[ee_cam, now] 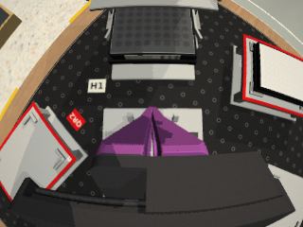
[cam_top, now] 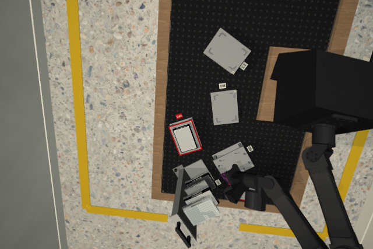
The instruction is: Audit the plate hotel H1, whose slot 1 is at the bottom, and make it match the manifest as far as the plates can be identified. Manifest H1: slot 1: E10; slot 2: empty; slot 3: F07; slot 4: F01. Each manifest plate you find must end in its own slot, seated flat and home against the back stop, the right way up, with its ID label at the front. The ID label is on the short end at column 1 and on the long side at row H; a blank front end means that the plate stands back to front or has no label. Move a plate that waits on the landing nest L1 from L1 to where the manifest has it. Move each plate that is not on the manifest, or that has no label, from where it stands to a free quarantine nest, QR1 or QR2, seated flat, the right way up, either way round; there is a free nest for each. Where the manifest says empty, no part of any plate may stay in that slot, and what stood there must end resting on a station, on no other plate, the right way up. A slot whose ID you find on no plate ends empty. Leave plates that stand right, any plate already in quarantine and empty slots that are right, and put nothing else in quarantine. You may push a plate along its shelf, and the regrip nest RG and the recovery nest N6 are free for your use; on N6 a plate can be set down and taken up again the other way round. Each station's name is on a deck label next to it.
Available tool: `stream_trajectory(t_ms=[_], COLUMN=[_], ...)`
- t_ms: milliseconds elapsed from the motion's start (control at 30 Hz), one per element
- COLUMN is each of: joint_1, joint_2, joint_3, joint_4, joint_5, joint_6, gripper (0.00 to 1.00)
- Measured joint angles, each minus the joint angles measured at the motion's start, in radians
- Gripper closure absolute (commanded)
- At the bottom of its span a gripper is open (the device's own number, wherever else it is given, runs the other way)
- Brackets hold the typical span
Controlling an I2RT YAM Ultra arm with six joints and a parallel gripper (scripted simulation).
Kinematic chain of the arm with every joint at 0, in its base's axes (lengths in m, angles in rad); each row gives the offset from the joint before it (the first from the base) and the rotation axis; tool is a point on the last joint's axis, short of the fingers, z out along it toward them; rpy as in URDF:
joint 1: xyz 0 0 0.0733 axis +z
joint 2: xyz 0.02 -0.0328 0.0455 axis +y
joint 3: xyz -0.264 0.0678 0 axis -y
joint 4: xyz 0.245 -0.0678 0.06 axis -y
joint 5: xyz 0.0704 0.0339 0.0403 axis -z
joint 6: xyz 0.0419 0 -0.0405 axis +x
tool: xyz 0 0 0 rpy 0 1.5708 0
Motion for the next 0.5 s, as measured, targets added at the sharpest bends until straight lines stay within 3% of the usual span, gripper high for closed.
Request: stream_trajectory(t_ms=[500], joint_1=[0.036], joint_2=[-0.040], joint_3=[-0.082], joint_4=[0.044], joint_5=[0.035], joint_6=[-0.002], gripper=[1.00])
